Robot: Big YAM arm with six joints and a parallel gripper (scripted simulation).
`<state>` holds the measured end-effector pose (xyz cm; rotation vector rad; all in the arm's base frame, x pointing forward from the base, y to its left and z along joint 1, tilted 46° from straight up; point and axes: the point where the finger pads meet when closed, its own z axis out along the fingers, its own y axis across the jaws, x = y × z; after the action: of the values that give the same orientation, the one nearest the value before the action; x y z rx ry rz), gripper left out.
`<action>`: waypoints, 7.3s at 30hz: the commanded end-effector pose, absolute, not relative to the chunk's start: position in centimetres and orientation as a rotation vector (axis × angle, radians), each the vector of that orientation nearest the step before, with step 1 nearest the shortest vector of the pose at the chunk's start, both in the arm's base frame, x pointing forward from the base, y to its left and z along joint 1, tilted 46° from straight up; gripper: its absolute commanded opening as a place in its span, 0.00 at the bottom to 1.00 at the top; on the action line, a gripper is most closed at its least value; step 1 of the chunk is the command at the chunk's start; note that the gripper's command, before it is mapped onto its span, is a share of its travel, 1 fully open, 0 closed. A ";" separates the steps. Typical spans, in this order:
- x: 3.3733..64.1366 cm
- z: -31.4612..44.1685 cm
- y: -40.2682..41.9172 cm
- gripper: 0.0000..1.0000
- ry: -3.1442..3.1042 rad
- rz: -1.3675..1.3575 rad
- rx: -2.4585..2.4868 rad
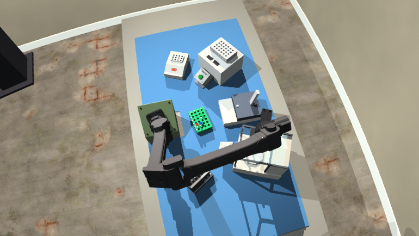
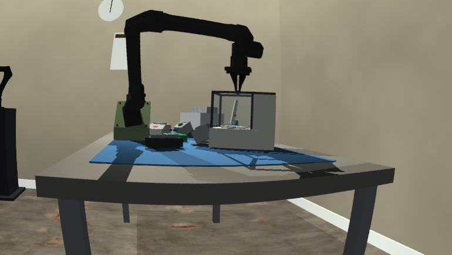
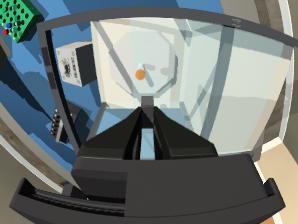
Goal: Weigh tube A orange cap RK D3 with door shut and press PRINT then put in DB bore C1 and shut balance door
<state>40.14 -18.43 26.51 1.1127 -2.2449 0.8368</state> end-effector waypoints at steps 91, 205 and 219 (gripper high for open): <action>33.8 24.7 -14.6 0.06 -2.252 0.842 1.111; 36.3 28.0 -13.2 0.30 -2.279 0.854 1.082; 36.3 28.0 -13.2 0.30 -2.278 0.854 1.083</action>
<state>35.05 -12.86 26.90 1.1132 -2.2424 0.8359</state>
